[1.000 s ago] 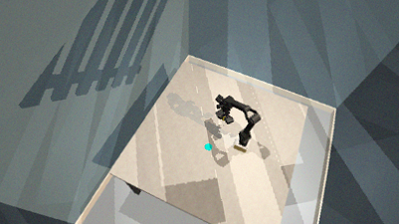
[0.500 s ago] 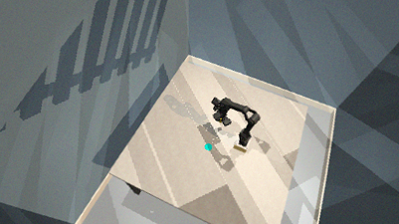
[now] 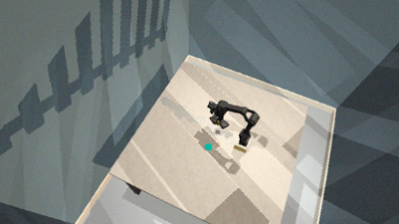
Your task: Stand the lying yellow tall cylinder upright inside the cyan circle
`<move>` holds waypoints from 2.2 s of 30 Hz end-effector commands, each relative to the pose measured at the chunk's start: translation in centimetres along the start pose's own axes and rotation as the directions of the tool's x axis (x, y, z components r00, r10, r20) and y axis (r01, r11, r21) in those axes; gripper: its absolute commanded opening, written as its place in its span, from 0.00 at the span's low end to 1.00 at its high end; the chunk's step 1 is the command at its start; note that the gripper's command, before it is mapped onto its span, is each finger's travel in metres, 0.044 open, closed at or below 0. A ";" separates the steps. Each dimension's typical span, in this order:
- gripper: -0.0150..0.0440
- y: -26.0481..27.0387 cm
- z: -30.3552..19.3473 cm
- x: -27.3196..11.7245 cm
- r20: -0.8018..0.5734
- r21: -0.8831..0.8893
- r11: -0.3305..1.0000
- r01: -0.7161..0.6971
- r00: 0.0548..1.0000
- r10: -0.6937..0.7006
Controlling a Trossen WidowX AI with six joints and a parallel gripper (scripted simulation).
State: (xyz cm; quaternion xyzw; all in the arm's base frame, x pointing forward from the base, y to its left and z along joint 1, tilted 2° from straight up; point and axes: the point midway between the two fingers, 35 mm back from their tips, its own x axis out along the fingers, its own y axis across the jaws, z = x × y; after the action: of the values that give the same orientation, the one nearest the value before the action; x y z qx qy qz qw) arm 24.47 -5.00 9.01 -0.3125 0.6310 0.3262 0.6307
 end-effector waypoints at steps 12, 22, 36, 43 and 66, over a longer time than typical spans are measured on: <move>0.43 1.2 3.7 -0.5 0.001 -0.049 0.999 0.007 1.000 -0.007; 0.43 2.4 6.0 -0.8 0.004 -0.083 0.997 0.008 1.000 -0.007; 0.43 4.5 9.1 -1.2 0.009 -0.131 0.991 0.008 1.000 -0.007; 0.43 5.7 10.5 -1.4 0.011 -0.154 0.988 0.007 1.000 -0.006; 0.43 9.4 14.1 -1.7 0.027 -0.211 0.977 0.003 1.000 0.003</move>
State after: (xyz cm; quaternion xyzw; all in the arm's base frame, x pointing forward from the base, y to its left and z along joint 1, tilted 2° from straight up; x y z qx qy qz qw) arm 25.14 11.44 10.90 -0.3784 0.5874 0.3940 0.5972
